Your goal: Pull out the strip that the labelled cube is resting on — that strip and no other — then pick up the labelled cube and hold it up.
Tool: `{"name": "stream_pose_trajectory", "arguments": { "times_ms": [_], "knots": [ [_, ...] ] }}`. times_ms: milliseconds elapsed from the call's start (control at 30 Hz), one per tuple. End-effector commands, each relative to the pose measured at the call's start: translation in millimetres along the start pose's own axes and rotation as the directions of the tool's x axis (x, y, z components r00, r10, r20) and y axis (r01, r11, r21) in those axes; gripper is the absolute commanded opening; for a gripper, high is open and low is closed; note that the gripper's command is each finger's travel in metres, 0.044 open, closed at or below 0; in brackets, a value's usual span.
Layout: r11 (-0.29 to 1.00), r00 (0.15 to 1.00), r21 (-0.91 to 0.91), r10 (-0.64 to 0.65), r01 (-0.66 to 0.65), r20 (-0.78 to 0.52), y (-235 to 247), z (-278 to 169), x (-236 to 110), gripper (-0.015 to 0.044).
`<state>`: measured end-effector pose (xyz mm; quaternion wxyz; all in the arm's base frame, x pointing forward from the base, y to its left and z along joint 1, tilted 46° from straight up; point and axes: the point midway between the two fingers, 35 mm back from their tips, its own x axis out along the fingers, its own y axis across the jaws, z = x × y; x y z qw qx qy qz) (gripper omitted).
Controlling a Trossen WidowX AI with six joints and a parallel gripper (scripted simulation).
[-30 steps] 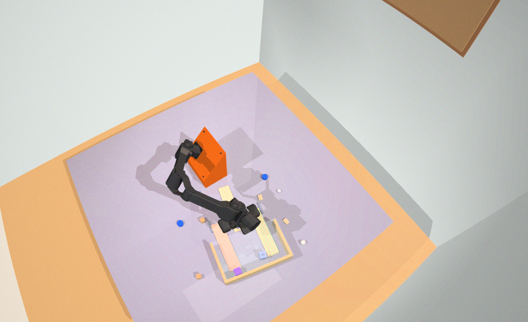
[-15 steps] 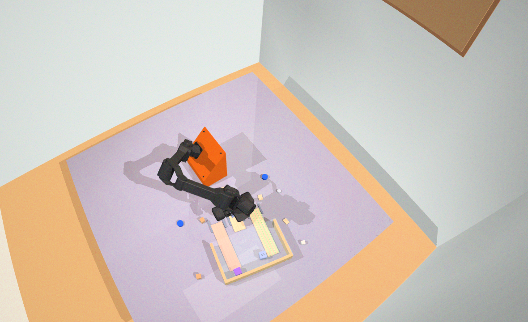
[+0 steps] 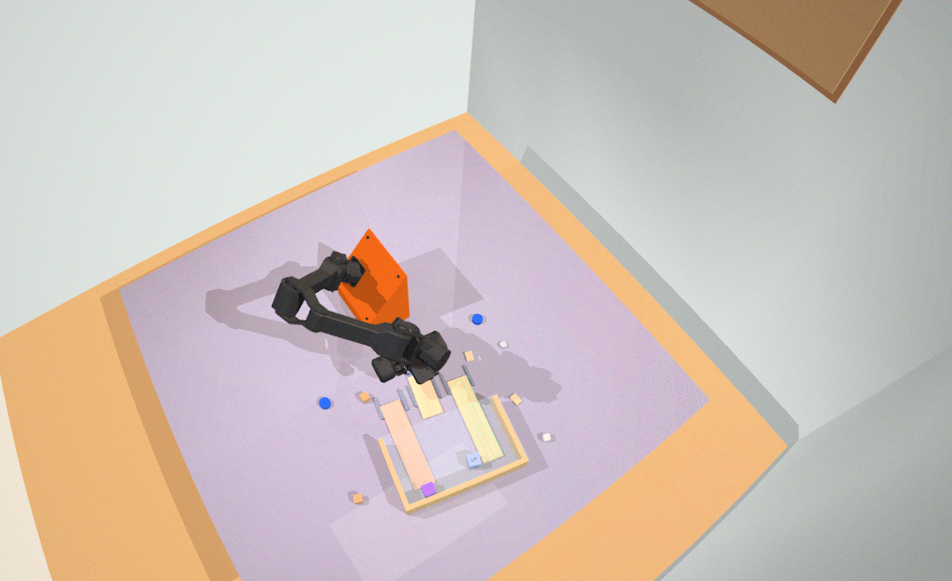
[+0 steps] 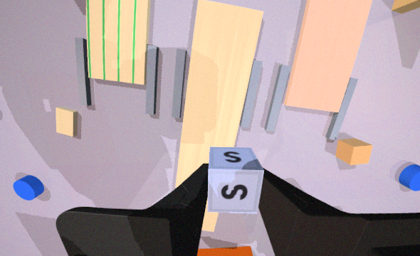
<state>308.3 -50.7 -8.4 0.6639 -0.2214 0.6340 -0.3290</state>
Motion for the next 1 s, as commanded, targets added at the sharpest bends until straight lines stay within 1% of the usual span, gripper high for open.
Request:
{"name": "stream_pose_trajectory", "arguments": {
  "times_ms": [0, 67, 267, 967],
  "knots": [
    [1.0, 1.0, 0.003, 0.005, -0.005, 0.002, 1, -8, -1, 0.0],
    [1.0, 1.0, 0.003, 0.006, -0.006, 0.002, 1, -7, -4, 0.0],
    [1.0, 1.0, 0.003, 0.006, -0.006, 0.002, 1, -8, -36, 0.0],
    [1.0, 1.0, 0.003, 0.006, -0.006, 0.002, 1, -8, -37, 0.0]
  ]
}}
